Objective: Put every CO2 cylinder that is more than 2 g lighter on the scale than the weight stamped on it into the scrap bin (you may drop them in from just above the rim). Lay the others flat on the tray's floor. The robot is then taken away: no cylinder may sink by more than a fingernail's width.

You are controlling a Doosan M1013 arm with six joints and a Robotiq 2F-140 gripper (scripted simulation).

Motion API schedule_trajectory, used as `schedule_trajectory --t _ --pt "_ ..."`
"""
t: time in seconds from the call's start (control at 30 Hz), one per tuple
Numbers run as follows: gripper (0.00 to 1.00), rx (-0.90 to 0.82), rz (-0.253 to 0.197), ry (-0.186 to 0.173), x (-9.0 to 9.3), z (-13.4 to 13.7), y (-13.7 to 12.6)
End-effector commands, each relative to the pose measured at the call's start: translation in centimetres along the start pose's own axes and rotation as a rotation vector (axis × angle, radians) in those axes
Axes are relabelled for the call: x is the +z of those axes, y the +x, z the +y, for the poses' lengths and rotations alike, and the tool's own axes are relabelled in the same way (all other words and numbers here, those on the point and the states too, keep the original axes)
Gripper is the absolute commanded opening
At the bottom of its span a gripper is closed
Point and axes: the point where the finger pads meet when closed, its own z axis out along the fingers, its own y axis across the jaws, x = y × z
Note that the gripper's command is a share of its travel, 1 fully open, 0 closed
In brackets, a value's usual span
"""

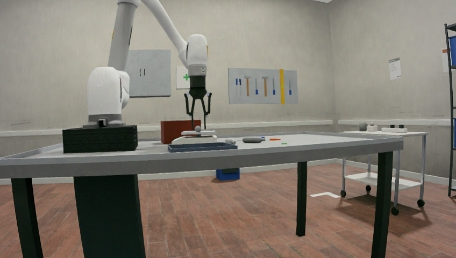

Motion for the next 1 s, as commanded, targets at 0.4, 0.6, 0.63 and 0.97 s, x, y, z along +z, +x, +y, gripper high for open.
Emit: schedule_trajectory --t 0.4,0.6,0.63,0.97 --pt "0.4 0.003 0.001 0.001 -7.7 0.0 0.0" --pt "0.4 0.002 0.001 0.001 -9.8 0.0 0.1" --pt "0.4 0.002 0.001 0.001 -9.8 0.0 0.1" --pt "0.4 -0.071 0.001 0.007 -10.4 -0.8 0.1"
